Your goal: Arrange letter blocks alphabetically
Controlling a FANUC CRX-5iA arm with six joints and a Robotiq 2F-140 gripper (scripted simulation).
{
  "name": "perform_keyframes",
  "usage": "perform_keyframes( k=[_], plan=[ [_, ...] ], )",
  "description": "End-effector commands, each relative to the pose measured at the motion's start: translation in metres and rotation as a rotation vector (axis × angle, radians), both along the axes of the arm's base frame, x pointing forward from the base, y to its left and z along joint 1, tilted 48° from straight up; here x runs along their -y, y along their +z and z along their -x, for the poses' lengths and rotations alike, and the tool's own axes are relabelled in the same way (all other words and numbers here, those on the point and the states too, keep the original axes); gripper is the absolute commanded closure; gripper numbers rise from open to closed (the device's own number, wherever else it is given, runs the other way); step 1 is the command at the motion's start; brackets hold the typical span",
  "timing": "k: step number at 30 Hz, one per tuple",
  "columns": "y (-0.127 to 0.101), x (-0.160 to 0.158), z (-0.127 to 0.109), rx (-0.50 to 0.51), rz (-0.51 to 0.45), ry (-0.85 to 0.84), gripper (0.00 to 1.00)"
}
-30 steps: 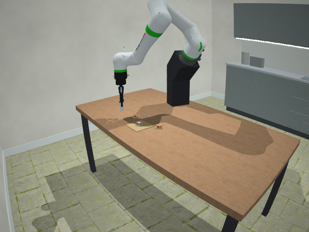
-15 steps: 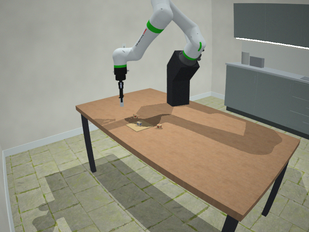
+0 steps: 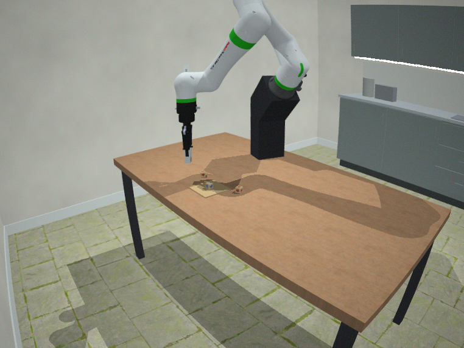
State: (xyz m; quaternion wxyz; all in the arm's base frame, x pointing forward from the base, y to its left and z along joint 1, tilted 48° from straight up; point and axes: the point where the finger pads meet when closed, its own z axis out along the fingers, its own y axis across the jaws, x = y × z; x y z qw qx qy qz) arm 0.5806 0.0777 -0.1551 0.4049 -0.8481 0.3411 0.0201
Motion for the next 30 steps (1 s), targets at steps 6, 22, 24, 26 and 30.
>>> perform_keyframes(
  k=[6, 22, 24, 26, 30],
  plan=[
    [0.041, -0.039, 0.006, -0.180, -0.047, -0.166, 0.87],
    [0.095, -0.098, 0.029, -0.430, -0.138, -0.408, 0.87],
    [0.102, -0.105, 0.033, -0.462, -0.151, -0.439, 0.87],
    [0.109, -0.112, 0.037, -0.494, -0.163, -0.470, 0.87],
    [0.117, -0.122, 0.043, -0.538, -0.180, -0.511, 0.87]
  ],
)
